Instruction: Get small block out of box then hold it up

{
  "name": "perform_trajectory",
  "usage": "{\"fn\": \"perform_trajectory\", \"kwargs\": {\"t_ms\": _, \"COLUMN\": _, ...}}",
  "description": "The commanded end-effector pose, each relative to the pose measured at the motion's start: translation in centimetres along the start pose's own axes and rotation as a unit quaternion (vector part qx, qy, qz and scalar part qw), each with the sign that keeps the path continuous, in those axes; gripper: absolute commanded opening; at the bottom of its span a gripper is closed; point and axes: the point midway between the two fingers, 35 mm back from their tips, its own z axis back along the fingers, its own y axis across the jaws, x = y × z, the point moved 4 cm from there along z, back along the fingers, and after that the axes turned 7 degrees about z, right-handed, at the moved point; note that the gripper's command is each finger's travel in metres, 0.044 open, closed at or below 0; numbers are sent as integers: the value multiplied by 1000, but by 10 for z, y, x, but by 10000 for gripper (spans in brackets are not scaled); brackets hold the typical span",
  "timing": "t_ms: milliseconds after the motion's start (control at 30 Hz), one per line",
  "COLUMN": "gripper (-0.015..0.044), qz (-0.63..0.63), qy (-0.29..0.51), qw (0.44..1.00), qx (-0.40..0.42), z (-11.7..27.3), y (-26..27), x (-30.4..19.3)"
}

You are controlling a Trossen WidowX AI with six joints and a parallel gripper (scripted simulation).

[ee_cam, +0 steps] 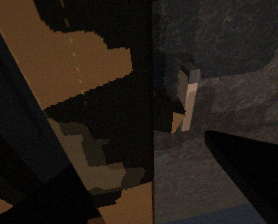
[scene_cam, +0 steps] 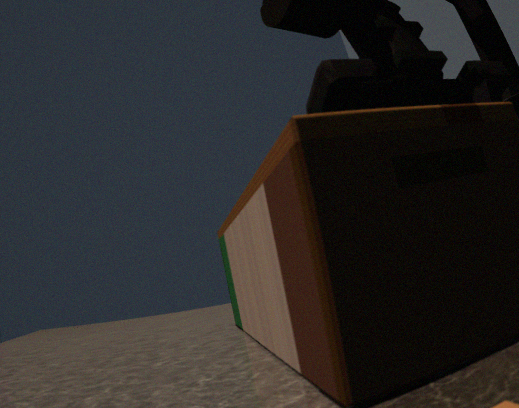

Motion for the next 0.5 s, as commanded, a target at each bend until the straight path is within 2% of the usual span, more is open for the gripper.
{"fn": "perform_trajectory", "kwargs": {"t_ms": 0, "gripper": 400, "qz": 2, "qy": 0, "qw": 1000, "qx": 9, "z": 29, "y": 3, "x": -9}}
{"fn": "perform_trajectory", "kwargs": {"t_ms": 100, "gripper": 400, "qz": 4, "qy": 1, "qw": 1000, "qx": 10, "z": 49, "y": 2, "x": -15}}
{"fn": "perform_trajectory", "kwargs": {"t_ms": 233, "gripper": 400, "qz": 2, "qy": 2, "qw": 1000, "qx": 13, "z": 45, "y": 4, "x": -15}}
{"fn": "perform_trajectory", "kwargs": {"t_ms": 267, "gripper": 374, "qz": 12, "qy": 0, "qw": 1000, "qx": 14, "z": 45, "y": 4, "x": -15}}
{"fn": "perform_trajectory", "kwargs": {"t_ms": 367, "gripper": 295, "qz": 142, "qy": -16, "qw": 990, "qx": 16, "z": 44, "y": 1, "x": -20}}
{"fn": "perform_trajectory", "kwargs": {"t_ms": 467, "gripper": 285, "qz": 306, "qy": -37, "qw": 951, "qx": 14, "z": 44, "y": -2, "x": -27}}
